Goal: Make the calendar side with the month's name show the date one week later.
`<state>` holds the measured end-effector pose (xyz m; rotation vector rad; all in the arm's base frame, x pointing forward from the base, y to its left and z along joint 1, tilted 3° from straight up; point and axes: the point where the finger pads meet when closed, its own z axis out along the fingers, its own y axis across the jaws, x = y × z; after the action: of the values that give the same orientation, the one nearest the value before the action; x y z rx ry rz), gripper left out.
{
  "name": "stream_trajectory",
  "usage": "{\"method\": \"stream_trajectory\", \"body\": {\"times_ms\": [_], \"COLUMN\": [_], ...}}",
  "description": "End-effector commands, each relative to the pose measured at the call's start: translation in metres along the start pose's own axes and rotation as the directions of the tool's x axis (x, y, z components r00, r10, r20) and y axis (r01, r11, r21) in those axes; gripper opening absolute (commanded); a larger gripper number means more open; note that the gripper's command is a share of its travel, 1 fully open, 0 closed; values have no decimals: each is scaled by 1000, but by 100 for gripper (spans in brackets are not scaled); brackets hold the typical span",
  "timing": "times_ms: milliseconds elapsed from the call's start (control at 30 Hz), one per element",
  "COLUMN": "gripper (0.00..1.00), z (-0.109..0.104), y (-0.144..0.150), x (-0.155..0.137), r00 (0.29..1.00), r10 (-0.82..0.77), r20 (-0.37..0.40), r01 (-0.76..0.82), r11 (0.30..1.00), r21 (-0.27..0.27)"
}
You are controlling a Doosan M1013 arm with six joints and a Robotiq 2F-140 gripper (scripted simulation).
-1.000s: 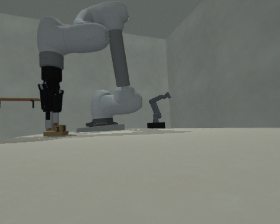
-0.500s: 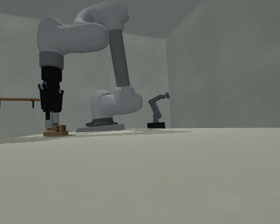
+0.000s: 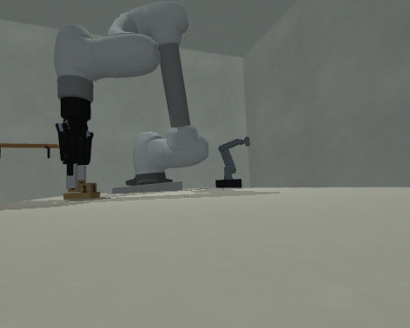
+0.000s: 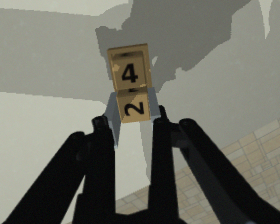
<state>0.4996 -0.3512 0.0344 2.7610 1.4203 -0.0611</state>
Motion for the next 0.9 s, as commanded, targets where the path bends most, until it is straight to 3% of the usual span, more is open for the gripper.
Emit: {"method": "stream_trajectory", "body": {"times_ms": [0,867], "gripper": [25,25], "z": [1,9], "y": [0,0], "x": [0,0], "r00": [1000,1000], "r10": [0,0], "r20": [0,0], "r01": [0,0], "r11": [1000,1000], "r21": [0,0]}}
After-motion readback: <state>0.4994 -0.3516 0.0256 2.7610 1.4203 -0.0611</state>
